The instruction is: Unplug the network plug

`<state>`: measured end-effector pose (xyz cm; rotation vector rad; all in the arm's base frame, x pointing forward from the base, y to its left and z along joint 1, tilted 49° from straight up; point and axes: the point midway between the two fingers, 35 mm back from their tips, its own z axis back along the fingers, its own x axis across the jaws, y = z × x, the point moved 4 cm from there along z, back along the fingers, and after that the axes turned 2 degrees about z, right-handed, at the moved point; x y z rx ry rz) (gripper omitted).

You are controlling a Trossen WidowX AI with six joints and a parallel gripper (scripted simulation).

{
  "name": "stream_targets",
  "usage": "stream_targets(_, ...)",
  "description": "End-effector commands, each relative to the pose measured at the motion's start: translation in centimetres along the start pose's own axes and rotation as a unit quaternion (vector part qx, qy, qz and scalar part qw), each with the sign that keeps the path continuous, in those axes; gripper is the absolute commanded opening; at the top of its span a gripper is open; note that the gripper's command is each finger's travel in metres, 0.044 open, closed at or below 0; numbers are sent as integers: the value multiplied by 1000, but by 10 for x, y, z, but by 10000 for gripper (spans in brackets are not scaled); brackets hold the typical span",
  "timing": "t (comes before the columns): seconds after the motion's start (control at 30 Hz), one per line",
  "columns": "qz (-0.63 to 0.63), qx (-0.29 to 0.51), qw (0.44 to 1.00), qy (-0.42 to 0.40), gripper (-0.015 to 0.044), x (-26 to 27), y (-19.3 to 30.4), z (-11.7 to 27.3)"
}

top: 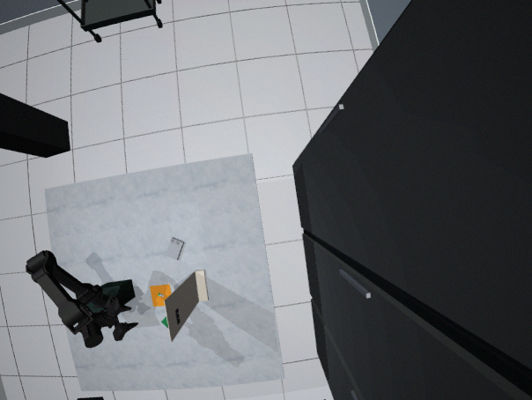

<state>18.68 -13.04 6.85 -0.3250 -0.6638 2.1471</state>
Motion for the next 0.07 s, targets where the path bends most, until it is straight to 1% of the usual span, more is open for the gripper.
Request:
stream_targets(0.0, 3, -3, 1000, 1, 440, -1, -1, 1)
stream_targets(0.03, 3, -3, 1000, 1, 440, -1, -1, 1)
